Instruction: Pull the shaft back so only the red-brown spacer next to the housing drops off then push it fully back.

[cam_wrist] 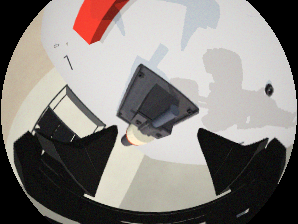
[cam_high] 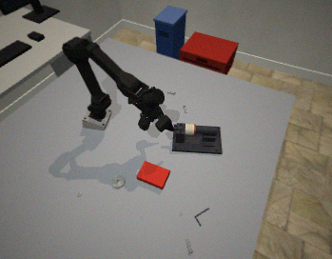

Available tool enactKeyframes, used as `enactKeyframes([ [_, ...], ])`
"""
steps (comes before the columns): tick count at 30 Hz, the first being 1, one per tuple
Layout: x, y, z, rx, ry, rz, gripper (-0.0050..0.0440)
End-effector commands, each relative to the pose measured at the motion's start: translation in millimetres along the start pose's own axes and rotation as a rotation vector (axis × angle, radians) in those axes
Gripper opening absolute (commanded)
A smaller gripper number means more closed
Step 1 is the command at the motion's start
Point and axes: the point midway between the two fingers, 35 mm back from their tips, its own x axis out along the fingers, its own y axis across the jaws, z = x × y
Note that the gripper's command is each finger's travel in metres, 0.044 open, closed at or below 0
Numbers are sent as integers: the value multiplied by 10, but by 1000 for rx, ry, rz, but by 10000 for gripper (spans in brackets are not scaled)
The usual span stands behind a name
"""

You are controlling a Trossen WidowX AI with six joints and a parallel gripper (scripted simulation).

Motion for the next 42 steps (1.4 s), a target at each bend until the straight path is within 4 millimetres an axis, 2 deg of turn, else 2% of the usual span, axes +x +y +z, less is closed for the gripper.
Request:
enactKeyframes([
  [1,-7,-49,49,175,31,17,440],
  [8,-18,-168,166,565,128,43,440],
  [9,-19,-173,171,579,132,43,440],
  [42,-16,-173,170,579,132,43,440],
])
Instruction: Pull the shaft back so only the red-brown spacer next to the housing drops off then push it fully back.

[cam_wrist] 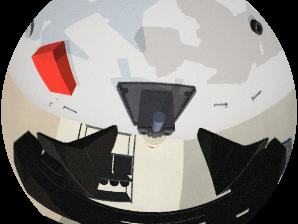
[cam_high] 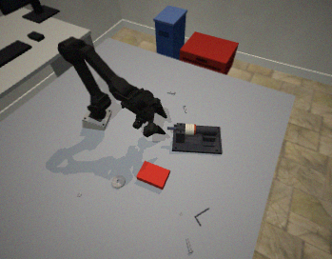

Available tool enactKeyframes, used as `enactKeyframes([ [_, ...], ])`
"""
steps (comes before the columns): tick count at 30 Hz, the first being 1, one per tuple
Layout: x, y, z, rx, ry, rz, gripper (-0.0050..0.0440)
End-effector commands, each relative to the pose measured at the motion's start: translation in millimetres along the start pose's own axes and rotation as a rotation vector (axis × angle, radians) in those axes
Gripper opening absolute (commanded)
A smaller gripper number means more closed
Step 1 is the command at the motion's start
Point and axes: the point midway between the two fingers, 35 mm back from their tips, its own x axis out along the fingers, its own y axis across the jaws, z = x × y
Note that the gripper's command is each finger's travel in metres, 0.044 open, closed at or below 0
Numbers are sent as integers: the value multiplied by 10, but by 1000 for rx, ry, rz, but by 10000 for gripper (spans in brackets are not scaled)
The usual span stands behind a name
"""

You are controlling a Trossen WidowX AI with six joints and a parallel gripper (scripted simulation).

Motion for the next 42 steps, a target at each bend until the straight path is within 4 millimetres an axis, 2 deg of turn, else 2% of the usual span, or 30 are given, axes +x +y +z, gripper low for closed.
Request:
enactKeyframes([
  [1,7,-3,4,4,0,-2,440],
  [31,412,-6,7,5,2,-1,440],
  [42,426,-7,9,5,2,-1,440],
])
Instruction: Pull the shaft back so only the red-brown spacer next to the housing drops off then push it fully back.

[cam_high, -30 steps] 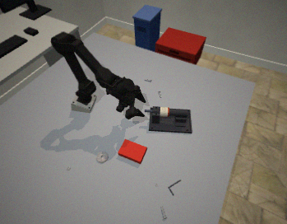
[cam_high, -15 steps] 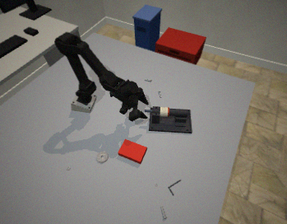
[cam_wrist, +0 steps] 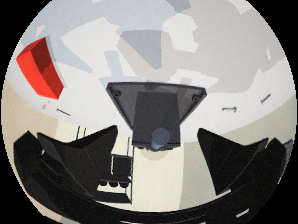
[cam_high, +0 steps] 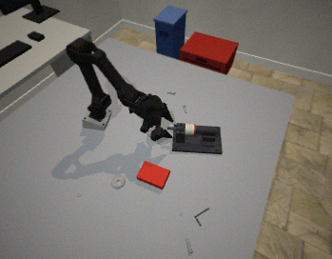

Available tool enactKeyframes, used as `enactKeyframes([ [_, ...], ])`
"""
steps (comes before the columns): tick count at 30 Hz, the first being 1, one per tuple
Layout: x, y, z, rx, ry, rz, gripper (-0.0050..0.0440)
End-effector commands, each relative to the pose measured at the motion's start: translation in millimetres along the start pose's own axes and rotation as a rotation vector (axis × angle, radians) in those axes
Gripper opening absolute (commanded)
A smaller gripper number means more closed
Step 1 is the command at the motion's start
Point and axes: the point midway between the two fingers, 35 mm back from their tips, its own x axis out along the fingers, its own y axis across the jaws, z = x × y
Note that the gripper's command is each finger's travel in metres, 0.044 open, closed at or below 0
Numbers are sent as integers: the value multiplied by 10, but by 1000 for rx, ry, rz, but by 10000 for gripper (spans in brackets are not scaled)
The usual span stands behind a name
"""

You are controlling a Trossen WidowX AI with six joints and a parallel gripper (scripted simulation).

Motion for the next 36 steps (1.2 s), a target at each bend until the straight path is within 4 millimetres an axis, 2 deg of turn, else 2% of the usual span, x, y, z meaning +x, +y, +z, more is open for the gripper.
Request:
enactKeyframes([
  [1,16,4,14,5,-6,1,440],
  [36,52,5,13,5,-6,1,440],
])
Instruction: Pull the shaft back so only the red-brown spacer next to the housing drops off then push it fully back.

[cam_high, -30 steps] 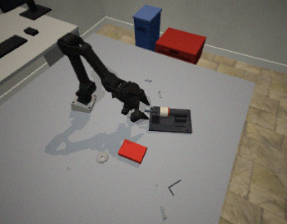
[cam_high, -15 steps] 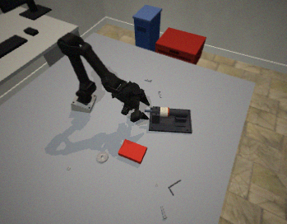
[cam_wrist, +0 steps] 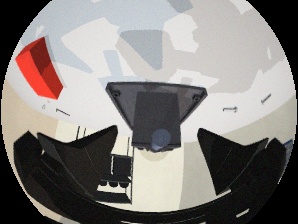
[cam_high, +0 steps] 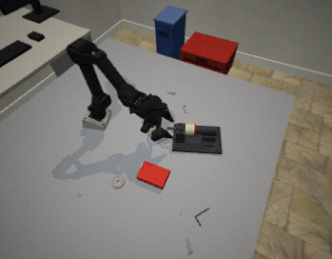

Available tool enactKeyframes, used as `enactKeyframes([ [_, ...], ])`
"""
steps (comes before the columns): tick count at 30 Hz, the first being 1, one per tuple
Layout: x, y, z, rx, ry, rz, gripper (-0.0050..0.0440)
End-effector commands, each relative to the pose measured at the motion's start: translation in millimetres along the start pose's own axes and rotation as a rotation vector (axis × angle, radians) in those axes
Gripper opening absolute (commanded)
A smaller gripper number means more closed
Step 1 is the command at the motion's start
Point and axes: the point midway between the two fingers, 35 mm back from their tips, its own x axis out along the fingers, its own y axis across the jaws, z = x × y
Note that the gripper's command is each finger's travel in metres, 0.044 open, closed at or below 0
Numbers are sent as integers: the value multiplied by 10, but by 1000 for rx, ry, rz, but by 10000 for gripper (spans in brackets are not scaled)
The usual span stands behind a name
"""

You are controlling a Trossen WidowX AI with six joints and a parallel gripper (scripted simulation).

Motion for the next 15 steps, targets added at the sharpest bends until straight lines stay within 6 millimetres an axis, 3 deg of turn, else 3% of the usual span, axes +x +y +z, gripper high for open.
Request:
enactKeyframes([
  [1,45,4,15,5,-7,1,440],
  [15,175,3,18,5,-7,1,440],
])
